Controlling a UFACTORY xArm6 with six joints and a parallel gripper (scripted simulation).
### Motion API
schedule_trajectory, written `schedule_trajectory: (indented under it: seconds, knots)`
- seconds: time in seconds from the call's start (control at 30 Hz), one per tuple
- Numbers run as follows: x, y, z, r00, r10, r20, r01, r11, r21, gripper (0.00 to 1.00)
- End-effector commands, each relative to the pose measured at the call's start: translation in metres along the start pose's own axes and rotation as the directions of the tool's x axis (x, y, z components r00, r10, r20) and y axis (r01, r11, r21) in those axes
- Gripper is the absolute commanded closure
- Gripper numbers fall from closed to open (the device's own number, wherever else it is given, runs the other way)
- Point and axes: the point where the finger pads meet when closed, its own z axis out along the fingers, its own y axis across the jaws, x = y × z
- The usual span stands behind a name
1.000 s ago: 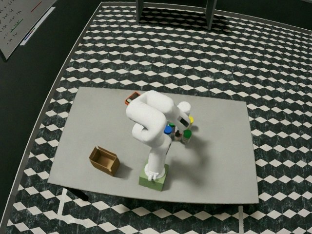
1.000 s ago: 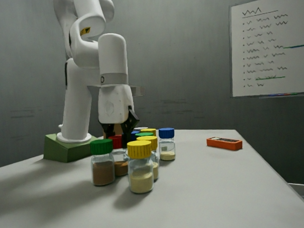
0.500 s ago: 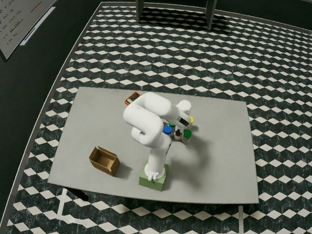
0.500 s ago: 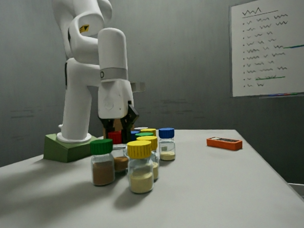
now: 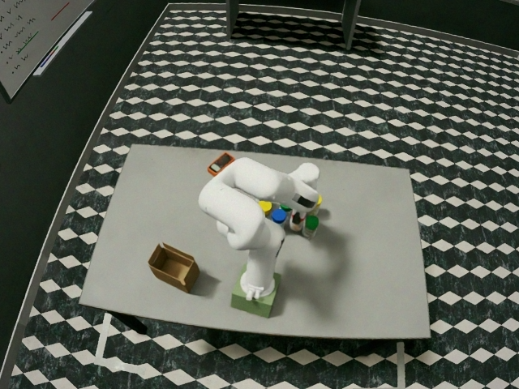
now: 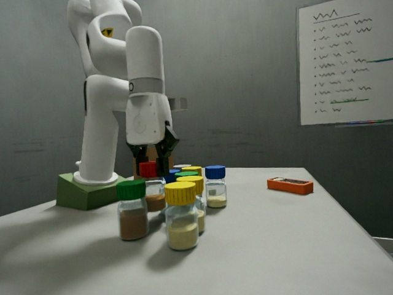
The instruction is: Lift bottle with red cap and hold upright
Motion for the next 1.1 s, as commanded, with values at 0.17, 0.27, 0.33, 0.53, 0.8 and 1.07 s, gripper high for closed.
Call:
schedule_trajectory:
  seconds: [0.17,0.27,0.33,0.53,0.8,1.07]
  knots:
    - [0.000,0.001,-0.018,1.000,0.000,0.001,0.000,1.000,-0.003,1.00]
    - [0.000,0.001,-0.018,1.000,0.000,0.001,0.000,1.000,-0.003,1.00]
    - [0.000,0.001,-0.018,1.000,0.000,0.001,0.000,1.000,-0.004,1.00]
    - [0.000,0.000,-0.027,1.000,0.000,0.001,0.000,1.000,-0.003,1.00]
    - [0.000,0.000,-0.030,1.000,0.000,0.000,0.000,1.000,-0.003,1.00]
    - [0.000,0.001,-0.029,1.000,0.000,0.001,0.000,1.000,-0.004,1.00]
